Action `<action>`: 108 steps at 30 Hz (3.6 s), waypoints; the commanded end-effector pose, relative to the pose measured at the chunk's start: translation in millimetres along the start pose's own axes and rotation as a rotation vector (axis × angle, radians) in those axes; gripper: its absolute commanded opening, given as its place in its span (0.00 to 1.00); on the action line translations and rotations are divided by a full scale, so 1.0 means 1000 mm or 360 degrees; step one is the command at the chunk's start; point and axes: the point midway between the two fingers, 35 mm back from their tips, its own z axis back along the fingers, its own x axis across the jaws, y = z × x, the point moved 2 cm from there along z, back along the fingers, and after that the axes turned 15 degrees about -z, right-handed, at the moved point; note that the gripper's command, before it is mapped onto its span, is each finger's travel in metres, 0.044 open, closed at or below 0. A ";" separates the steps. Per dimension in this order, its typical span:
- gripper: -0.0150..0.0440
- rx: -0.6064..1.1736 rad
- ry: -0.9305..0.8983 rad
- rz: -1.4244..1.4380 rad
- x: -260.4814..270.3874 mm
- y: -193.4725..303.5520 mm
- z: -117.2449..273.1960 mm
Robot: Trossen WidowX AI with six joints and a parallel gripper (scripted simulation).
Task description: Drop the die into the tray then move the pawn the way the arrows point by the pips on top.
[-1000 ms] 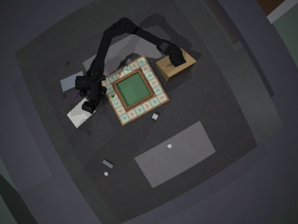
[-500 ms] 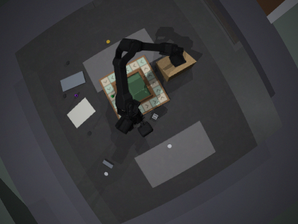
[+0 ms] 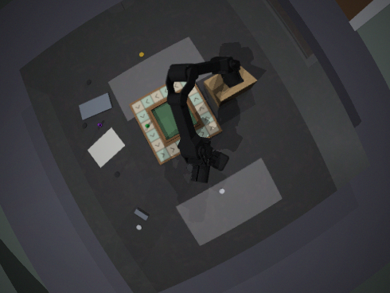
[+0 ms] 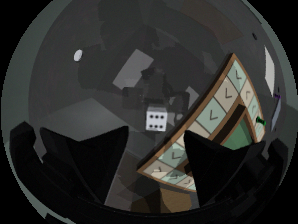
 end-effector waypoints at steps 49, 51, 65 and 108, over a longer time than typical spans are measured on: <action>0.25 0.0001 0.0011 0.0018 0.005 -0.007 -0.010; 0.25 0.0000 0.0009 0.0019 0.006 -0.008 0.004; 0.25 0.0003 0.0011 0.0018 0.010 -0.005 0.075; 0.25 0.0018 0.0019 0.1562 -0.177 0.022 0.037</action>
